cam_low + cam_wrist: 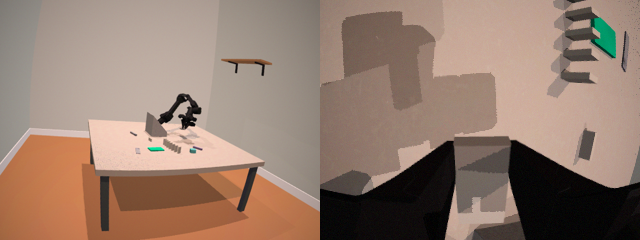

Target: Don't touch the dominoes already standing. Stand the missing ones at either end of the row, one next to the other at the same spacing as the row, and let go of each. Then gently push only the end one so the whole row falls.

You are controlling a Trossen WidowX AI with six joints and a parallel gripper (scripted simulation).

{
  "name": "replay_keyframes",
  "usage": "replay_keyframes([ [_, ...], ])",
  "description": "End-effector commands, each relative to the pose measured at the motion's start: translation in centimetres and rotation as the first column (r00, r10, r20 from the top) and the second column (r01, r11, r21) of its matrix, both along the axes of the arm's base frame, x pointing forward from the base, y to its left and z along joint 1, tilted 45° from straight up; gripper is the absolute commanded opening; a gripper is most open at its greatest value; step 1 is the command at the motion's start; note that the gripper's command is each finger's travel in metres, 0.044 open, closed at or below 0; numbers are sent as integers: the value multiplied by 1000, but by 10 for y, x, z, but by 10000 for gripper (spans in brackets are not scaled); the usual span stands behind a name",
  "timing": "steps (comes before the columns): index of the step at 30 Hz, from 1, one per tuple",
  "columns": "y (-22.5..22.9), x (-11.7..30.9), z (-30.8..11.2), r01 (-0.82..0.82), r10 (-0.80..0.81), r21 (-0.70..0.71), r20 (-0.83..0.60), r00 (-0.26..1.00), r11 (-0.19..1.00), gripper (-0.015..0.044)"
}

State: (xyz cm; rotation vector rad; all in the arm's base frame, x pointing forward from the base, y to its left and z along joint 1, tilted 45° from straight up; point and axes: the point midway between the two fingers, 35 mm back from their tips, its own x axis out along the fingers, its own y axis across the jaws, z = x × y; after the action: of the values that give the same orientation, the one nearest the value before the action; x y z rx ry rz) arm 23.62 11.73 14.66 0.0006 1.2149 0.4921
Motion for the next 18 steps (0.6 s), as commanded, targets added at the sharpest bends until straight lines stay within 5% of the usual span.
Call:
replay_keyframes([
  [1, 2, 2, -5, 30, -28, -28, 81, 996, 999, 107],
  [18, 17, 9, -1, 172, -170, 33, 421, 891, 985, 107],
])
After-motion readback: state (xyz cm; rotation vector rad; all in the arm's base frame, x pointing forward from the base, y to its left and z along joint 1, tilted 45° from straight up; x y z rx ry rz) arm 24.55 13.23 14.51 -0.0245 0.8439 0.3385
